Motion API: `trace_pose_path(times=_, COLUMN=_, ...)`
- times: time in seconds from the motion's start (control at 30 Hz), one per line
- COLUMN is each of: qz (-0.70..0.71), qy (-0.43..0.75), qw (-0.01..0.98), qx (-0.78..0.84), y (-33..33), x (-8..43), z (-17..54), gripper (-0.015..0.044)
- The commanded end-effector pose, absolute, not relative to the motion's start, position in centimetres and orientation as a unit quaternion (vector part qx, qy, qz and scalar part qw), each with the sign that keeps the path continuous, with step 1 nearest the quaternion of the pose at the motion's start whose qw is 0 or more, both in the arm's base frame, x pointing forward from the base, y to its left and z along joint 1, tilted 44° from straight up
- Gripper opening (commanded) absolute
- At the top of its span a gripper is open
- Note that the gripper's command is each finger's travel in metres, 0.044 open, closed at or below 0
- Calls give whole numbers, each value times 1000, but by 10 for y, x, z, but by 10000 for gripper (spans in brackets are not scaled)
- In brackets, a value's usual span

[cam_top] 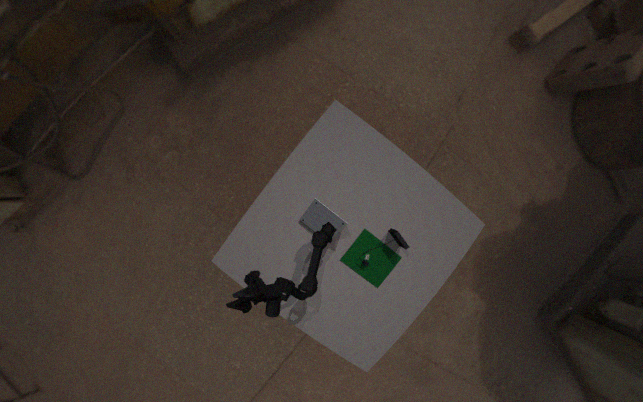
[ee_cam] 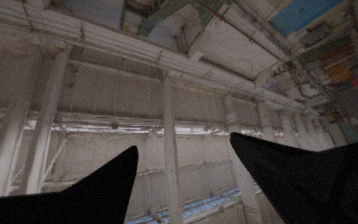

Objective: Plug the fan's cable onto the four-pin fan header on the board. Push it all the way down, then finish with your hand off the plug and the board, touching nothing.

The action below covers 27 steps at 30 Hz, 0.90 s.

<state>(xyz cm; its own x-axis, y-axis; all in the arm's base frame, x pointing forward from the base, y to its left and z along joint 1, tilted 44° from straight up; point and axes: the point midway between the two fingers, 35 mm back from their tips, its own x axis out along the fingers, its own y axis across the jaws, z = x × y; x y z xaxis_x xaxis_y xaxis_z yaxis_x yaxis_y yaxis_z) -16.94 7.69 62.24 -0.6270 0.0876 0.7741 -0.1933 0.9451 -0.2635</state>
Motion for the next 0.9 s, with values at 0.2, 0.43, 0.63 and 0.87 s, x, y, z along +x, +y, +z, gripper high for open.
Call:
trace_pose_path(times=0.2, qz=212, qy=-883, qw=418, qx=-2, y=104, x=-179, z=614, gripper=440)
trace_pose_path(times=0.43, qz=331, qy=-847, qw=401, qx=-109, y=188, x=-185, z=581, gripper=440)
trace_pose_path(times=0.63, qz=392, qy=-810, qw=403, qx=-165, y=231, x=-179, z=560, gripper=440)
trace_pose_path(times=0.87, qz=494, qy=-716, qw=420, qx=-258, y=300, x=-155, z=518, gripper=440)
